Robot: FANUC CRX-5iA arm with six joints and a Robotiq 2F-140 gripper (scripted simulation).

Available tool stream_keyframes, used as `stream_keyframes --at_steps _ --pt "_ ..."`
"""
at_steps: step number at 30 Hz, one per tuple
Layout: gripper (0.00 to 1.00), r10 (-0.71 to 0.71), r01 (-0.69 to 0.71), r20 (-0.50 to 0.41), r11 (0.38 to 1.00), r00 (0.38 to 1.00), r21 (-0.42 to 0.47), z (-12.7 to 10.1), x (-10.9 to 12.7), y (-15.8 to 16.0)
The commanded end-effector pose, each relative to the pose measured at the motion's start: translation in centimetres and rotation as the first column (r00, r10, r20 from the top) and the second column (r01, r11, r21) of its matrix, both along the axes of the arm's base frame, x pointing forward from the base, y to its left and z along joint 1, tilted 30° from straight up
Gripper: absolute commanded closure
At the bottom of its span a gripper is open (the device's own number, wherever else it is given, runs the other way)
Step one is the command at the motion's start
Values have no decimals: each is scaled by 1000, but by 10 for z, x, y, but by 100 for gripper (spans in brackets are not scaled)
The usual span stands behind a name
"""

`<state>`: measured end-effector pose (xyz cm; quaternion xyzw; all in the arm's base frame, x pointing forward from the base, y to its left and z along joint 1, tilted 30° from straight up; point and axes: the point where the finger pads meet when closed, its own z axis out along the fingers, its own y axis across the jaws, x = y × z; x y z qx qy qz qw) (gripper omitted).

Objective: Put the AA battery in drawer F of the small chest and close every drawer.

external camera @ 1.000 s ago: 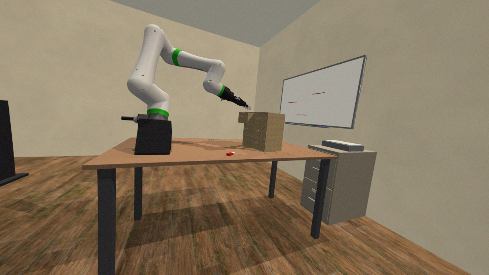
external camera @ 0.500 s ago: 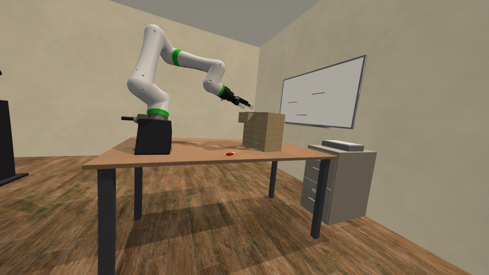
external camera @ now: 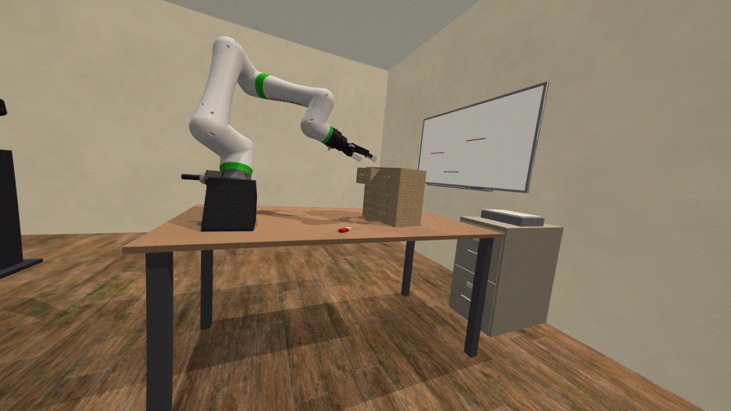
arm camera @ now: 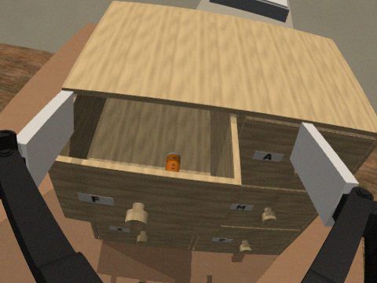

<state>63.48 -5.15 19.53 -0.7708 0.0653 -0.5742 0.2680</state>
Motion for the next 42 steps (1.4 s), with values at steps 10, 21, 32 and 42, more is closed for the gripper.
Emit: stream_keyframes --at_steps 10,21,32,42 --pt "0 0 0 0 1000 1000 0 -3 -50 -11" --pt "0 0 0 0 1000 1000 0 -6 -113 -24" --pt "0 0 0 0 1000 1000 0 -8 -146 -31" --pt "0 0 0 0 1000 1000 0 -9 -157 -33"
